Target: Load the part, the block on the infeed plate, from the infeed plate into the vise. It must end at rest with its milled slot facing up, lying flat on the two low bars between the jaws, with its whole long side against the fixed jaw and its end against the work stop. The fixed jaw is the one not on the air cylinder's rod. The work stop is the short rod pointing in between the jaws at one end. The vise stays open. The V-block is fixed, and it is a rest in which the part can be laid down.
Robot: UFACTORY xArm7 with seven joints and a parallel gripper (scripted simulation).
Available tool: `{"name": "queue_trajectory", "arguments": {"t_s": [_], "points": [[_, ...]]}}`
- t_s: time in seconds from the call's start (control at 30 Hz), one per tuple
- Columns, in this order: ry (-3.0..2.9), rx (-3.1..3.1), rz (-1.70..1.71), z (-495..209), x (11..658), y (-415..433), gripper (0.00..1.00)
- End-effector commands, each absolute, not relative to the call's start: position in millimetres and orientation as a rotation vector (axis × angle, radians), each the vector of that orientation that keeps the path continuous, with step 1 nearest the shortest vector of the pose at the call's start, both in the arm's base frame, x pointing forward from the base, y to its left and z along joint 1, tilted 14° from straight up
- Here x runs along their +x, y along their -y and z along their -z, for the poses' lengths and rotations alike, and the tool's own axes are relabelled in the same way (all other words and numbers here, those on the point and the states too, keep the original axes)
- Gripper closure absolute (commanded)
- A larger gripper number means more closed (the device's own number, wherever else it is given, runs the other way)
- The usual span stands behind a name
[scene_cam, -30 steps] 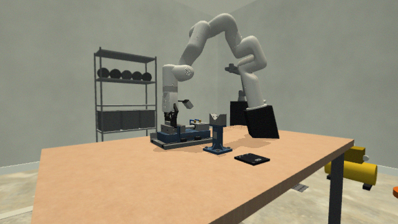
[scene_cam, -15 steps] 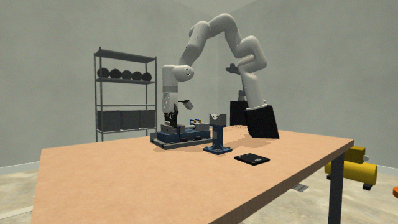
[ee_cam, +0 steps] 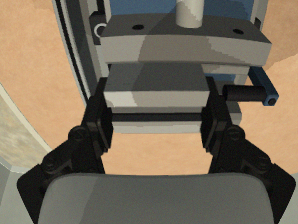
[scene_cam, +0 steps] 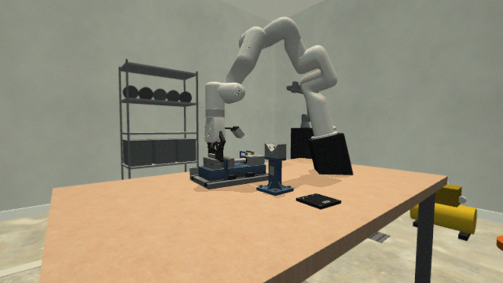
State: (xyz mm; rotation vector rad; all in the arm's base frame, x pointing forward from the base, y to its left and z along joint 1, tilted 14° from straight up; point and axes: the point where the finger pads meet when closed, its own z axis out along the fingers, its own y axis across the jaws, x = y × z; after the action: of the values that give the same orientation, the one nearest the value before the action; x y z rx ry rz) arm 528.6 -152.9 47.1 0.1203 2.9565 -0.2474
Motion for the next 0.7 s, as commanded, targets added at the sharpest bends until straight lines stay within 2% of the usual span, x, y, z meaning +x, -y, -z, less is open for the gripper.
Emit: {"name": "queue_trajectory", "arguments": {"t_s": [0.0, 0.03, 0.07, 0.67], "points": [[-2.952, 0.12, 0.247, -48.9, 530.1, 153.0, 1.0], [-2.952, 0.12, 0.247, -48.9, 530.1, 153.0, 1.0], [-2.952, 0.12, 0.247, -48.9, 530.1, 153.0, 0.19], [-2.952, 0.12, 0.247, -48.9, 530.1, 153.0, 0.19]]}}
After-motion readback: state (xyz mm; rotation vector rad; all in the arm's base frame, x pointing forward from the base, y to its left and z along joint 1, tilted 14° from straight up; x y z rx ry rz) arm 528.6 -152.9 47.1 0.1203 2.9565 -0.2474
